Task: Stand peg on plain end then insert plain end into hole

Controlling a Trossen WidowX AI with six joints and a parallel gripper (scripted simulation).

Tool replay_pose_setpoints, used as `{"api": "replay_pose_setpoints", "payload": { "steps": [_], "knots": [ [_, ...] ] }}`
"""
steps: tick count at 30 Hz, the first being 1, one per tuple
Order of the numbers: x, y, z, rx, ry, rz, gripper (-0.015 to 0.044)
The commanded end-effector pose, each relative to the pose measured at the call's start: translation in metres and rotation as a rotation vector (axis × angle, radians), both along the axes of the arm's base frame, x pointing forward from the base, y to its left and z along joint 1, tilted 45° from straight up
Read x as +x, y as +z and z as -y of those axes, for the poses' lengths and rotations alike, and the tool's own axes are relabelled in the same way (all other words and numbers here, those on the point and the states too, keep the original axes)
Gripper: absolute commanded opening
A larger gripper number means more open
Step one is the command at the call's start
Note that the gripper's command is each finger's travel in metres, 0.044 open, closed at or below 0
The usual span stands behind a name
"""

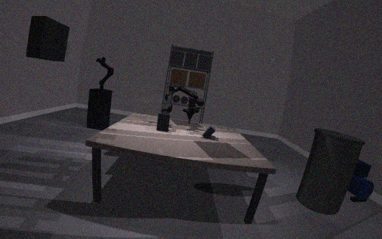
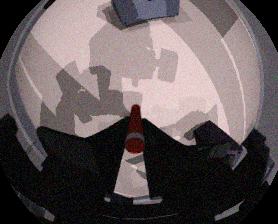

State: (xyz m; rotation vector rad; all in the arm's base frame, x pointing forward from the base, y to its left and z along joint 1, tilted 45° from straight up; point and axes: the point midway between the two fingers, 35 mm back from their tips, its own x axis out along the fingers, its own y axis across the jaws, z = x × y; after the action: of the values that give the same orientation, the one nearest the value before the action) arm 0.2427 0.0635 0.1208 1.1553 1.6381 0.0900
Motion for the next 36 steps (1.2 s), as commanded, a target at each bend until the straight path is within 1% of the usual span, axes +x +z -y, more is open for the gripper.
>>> {"api": "replay_pose_setpoints", "payload": {
  "steps": [1, 36],
  "knots": [
    [0.001, 0.002, 0.003, -0.006, 0.003, 0.017, 0.0000],
    [0.018, -0.033, 0.021, -0.101, -0.006, 0.256, 0.0000]
  ]
}}
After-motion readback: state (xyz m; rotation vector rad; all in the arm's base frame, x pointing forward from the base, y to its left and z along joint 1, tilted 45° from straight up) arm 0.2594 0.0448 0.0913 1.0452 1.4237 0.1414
